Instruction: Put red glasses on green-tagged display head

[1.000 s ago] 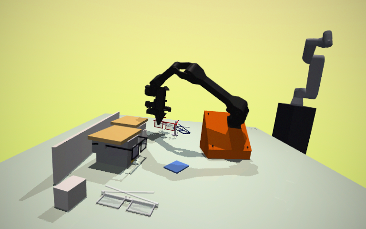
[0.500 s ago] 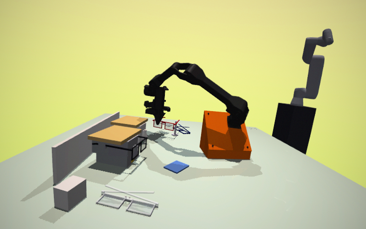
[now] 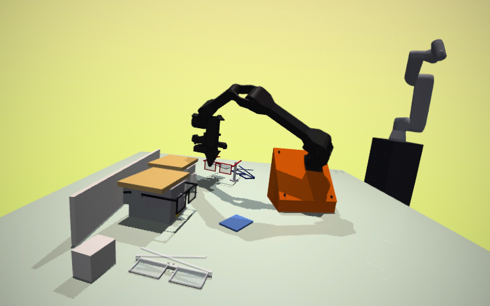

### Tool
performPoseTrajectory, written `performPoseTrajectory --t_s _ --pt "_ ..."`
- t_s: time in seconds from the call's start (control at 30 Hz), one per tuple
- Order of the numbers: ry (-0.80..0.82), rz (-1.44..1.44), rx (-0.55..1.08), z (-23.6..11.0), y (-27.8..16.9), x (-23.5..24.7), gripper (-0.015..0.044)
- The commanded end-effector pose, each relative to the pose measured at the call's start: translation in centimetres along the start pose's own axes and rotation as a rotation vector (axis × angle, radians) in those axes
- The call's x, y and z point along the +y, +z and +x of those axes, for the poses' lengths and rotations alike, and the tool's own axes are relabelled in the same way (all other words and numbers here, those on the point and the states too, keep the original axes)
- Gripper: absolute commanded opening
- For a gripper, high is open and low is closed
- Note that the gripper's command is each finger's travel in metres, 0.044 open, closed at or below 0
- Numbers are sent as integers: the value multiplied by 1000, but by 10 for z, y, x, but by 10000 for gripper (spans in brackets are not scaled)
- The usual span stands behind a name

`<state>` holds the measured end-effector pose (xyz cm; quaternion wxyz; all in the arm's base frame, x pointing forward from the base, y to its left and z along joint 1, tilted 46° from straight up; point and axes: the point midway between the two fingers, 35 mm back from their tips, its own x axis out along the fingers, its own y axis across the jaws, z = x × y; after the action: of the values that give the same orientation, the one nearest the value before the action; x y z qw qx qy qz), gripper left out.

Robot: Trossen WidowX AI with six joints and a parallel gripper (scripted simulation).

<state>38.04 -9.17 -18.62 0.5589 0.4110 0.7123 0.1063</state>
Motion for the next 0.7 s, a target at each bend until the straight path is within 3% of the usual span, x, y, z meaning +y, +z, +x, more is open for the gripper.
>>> performPoseTrajectory --t_s 0.0,0.67 --pt "7 -1 -5 -1 3 2 0" --pt "7 -1 -5 -1 9 3 0"
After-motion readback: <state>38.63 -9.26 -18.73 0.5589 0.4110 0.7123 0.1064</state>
